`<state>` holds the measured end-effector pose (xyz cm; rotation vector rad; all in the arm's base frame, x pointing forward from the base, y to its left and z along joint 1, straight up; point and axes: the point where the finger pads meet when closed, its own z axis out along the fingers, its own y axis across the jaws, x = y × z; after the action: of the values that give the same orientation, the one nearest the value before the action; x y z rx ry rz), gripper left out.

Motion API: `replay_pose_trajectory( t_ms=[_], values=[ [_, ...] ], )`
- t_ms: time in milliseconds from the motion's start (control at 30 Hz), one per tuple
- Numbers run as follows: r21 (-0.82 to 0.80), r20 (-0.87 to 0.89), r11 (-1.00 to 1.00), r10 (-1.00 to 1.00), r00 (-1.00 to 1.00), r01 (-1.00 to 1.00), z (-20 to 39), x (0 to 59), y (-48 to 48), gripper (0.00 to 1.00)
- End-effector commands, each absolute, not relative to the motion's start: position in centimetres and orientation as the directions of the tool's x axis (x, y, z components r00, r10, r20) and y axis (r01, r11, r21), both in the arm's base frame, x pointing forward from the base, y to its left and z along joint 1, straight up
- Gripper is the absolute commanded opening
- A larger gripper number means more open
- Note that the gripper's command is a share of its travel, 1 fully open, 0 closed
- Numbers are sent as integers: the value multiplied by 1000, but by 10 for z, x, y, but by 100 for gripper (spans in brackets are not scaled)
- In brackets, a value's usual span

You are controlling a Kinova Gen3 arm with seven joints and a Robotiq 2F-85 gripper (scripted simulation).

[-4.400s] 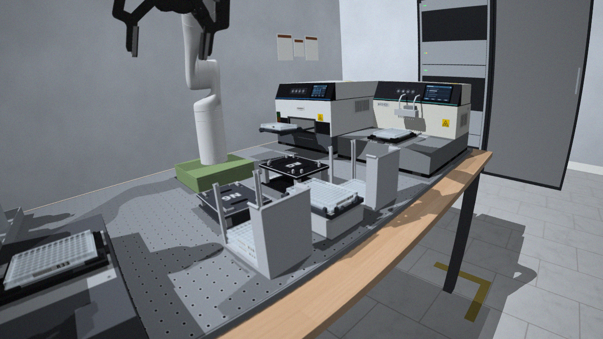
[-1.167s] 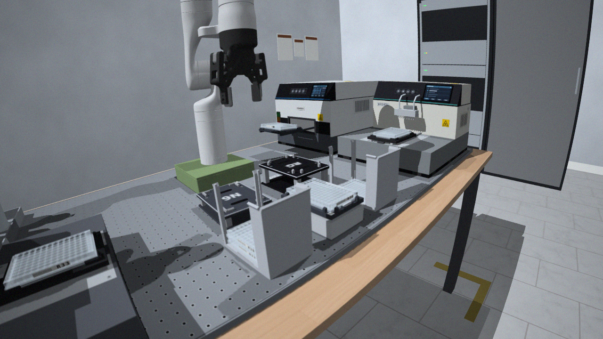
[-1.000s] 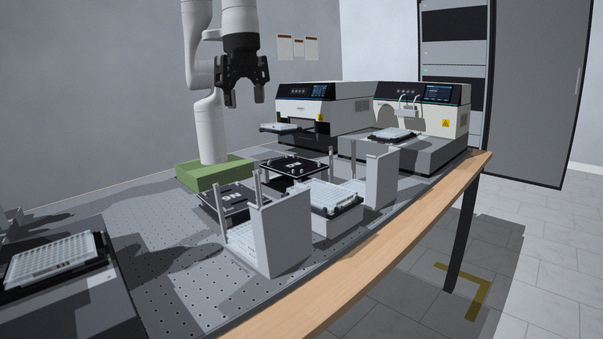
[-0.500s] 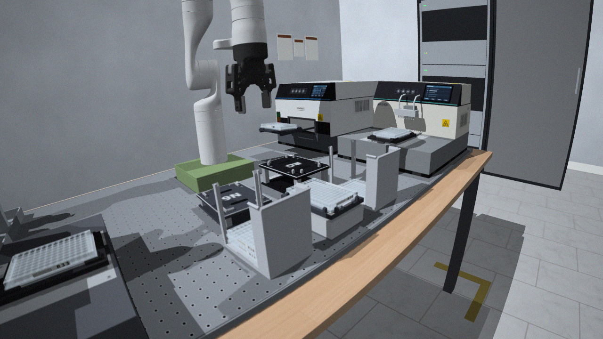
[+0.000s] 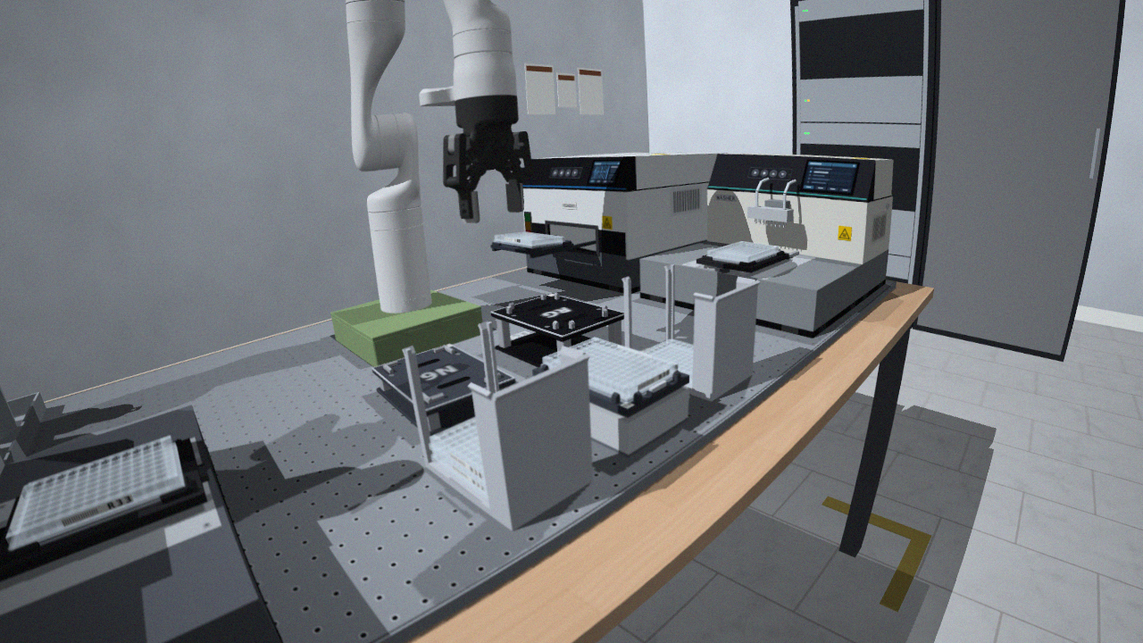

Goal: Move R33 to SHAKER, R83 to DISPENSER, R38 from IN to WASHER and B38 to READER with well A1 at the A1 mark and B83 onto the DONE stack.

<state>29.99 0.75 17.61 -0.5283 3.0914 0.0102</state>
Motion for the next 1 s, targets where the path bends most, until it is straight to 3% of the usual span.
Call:
replay_pose_trajectory(
  t_ms=[0, 233, 500, 967],
  values=[
    [3, -7, 943, -332, -943, -332, 176, 299, 9, 100],
    [3, -7, 943, -332, -943, -332, 176, 299, 9, 100],
    [1, -7, 1000, -28, -1000, -28, 177, 299, 7, 100],
    [4, -11, 1000, -31, -999, -31, 176, 295, 19, 100]
  ],
)
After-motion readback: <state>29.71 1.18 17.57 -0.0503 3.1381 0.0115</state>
